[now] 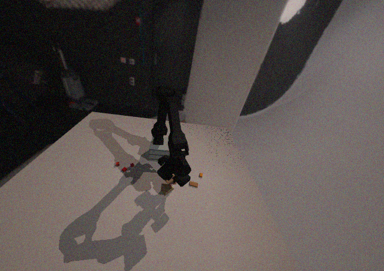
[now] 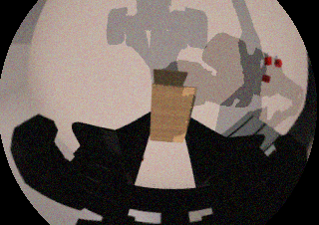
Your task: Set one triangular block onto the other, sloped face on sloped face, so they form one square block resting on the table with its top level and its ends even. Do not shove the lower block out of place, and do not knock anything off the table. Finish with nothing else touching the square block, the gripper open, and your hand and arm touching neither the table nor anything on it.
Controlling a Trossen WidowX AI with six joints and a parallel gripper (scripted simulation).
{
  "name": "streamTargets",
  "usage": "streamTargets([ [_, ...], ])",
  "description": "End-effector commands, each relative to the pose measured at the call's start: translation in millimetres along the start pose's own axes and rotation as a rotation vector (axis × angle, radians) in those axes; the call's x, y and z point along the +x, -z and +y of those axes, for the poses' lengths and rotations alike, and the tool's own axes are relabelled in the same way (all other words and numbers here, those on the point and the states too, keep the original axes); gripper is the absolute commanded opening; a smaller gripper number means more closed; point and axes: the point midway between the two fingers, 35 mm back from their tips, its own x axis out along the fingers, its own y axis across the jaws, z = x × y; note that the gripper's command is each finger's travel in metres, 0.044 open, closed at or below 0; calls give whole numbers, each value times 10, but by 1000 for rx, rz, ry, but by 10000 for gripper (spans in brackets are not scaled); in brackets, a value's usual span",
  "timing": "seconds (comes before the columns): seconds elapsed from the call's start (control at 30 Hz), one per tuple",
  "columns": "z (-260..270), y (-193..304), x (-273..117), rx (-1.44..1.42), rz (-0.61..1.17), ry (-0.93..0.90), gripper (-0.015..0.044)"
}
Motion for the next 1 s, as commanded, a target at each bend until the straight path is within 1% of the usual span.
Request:
streamTargets([
  [0.0, 5, -7, 25, -6, 4, -3, 0],
  [0.97, 12, -8, 43, -15, 10, -5, 0],
])
